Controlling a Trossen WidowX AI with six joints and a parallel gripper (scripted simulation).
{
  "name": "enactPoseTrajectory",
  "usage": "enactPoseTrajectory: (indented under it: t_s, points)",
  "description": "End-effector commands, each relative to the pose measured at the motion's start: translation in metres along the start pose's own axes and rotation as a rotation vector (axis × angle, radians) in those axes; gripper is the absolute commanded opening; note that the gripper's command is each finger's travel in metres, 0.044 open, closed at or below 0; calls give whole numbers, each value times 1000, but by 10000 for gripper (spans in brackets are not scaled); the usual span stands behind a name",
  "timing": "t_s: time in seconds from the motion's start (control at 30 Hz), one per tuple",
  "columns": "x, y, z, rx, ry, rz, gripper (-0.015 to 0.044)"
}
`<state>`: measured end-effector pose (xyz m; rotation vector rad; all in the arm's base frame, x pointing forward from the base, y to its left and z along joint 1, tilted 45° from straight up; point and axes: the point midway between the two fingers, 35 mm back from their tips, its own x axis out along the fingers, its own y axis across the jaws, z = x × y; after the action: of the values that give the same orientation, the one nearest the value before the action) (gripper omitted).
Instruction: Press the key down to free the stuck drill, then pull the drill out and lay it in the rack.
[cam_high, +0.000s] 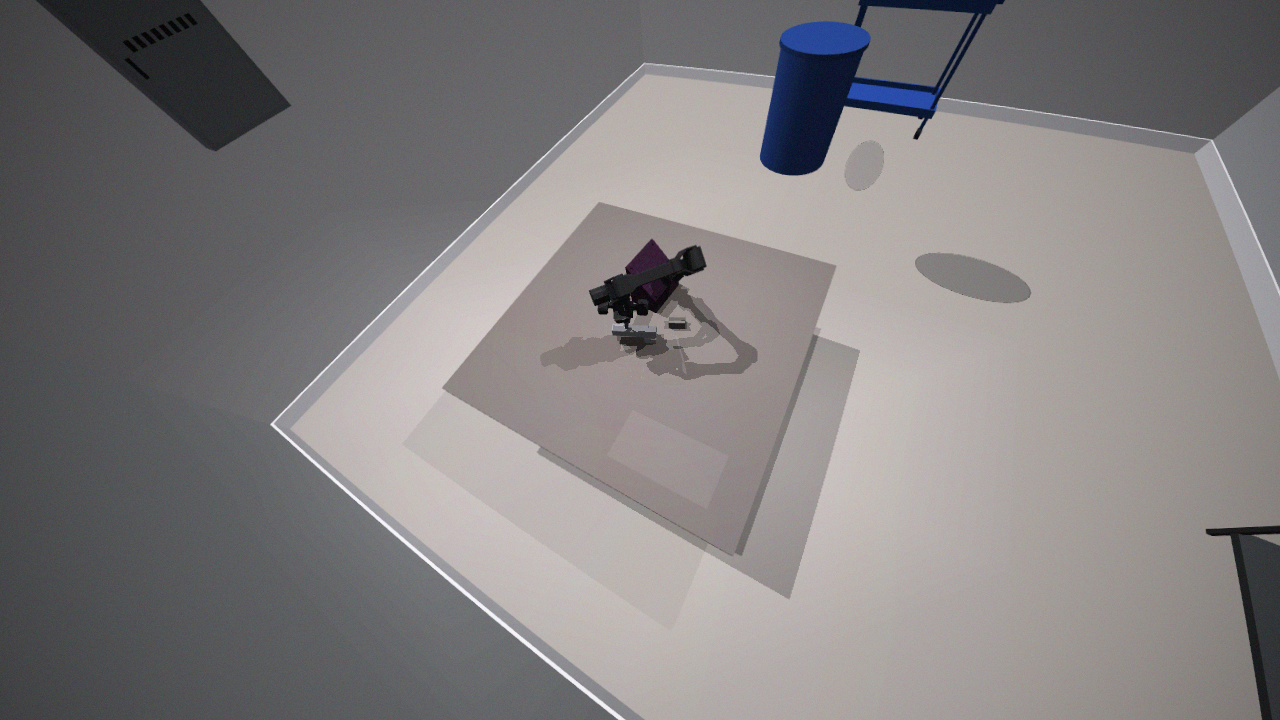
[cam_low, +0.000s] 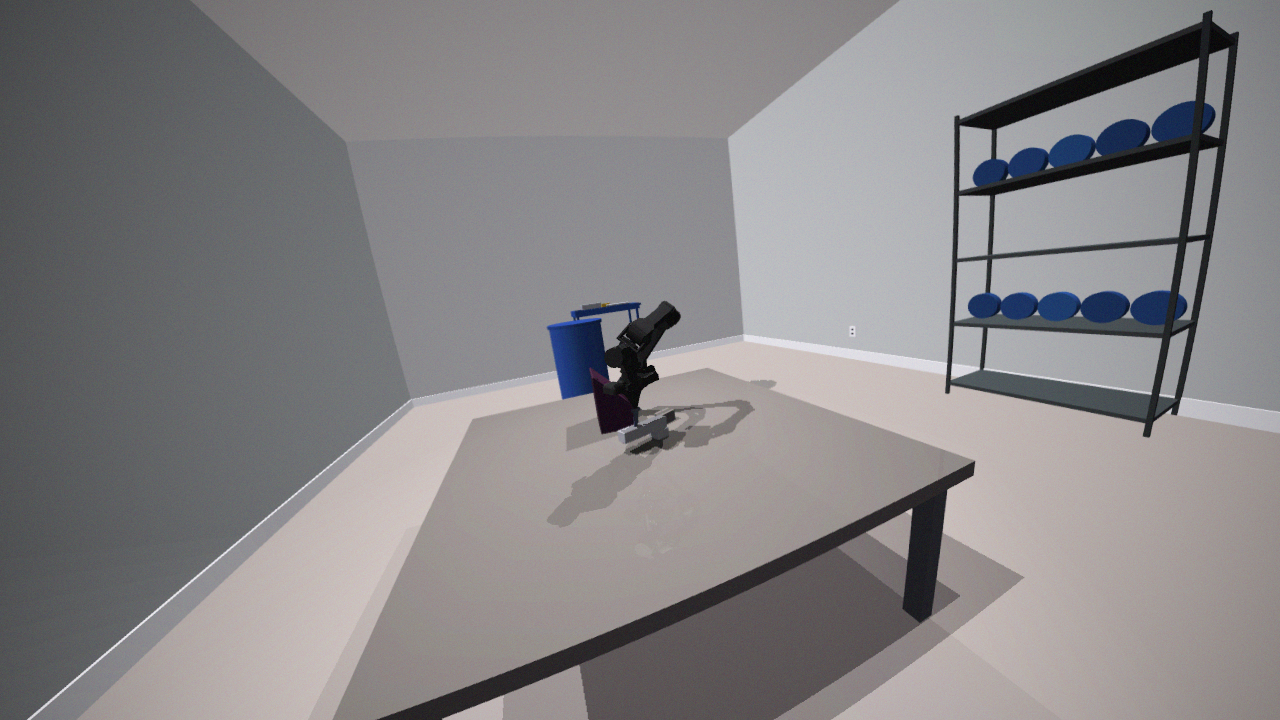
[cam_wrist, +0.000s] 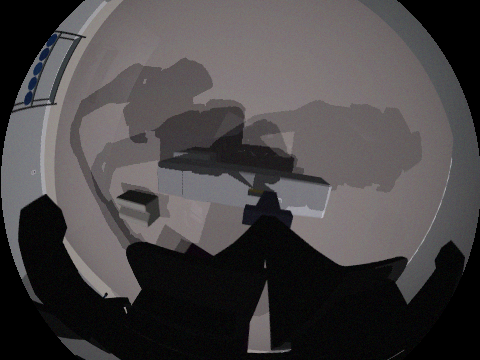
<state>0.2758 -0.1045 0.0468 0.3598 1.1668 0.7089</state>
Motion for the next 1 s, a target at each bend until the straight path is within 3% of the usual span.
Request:
enactPoseTrajectory:
  t_s: [0.0,0.97]
  points:
    - [9,-1,-1,-6,16,7,0]
    - [24,-2,-6,-6,16,7,0]
